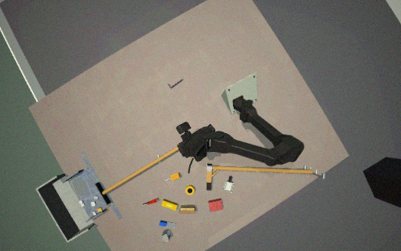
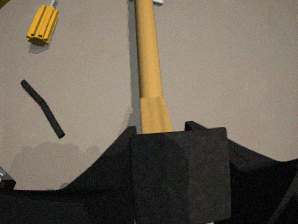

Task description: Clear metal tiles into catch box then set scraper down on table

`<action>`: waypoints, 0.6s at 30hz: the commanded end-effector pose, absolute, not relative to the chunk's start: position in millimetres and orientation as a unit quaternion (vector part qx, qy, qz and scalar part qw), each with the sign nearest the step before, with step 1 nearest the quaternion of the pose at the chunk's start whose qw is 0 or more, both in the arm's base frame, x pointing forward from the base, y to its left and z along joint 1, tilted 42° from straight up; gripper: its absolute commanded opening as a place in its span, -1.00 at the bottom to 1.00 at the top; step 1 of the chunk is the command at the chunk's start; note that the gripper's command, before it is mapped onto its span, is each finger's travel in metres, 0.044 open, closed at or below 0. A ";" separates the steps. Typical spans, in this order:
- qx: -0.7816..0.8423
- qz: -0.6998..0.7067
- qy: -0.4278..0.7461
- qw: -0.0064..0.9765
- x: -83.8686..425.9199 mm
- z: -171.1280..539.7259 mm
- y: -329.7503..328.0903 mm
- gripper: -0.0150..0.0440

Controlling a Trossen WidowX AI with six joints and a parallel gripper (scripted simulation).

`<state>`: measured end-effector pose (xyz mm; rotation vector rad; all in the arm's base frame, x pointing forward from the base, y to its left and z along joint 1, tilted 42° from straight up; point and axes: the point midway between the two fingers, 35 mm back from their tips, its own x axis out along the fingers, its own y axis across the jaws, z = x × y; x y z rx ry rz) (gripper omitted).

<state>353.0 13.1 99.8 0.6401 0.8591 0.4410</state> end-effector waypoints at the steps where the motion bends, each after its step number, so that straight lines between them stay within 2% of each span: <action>1: 0.300 0.209 0.399 0.841 362.9 103.6 12.5 -0.49; 18: 0.299 0.210 0.399 0.841 391.0 110.9 20.4 -0.49</action>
